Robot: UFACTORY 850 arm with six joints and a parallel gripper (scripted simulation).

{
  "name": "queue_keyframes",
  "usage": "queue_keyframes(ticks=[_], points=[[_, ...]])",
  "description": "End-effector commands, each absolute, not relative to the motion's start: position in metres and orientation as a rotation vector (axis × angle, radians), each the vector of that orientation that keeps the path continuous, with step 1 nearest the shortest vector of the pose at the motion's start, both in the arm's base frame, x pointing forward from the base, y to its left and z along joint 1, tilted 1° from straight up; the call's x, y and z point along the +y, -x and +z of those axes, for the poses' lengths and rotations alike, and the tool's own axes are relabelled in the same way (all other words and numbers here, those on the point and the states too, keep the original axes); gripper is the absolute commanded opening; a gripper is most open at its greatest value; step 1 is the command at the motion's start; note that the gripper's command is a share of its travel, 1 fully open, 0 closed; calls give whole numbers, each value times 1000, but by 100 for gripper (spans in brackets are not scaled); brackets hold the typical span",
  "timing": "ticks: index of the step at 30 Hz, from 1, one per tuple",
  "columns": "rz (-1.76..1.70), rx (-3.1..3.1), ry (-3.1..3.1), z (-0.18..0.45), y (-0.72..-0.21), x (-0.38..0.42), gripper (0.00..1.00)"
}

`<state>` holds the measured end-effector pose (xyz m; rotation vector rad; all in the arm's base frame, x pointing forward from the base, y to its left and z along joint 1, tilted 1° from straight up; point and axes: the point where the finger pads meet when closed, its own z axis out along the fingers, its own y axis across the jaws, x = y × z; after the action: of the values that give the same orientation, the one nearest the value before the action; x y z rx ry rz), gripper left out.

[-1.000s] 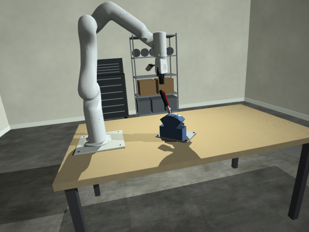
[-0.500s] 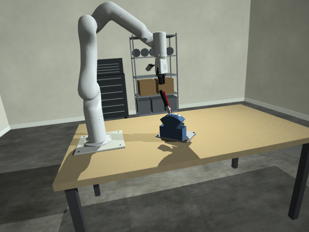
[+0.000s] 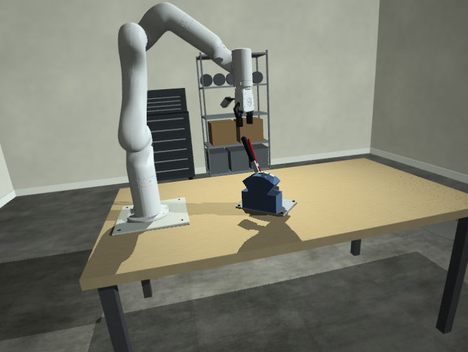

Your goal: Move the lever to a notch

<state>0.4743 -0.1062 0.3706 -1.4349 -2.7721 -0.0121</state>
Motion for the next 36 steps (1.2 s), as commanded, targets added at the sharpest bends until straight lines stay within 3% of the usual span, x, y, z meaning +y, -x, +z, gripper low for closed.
queue_keyframes(ticks=[1, 36], points=[[-13, -2774, 1436, 372, -475, -106, 100], [-15, -2773, 1435, 366, -475, -106, 100]])
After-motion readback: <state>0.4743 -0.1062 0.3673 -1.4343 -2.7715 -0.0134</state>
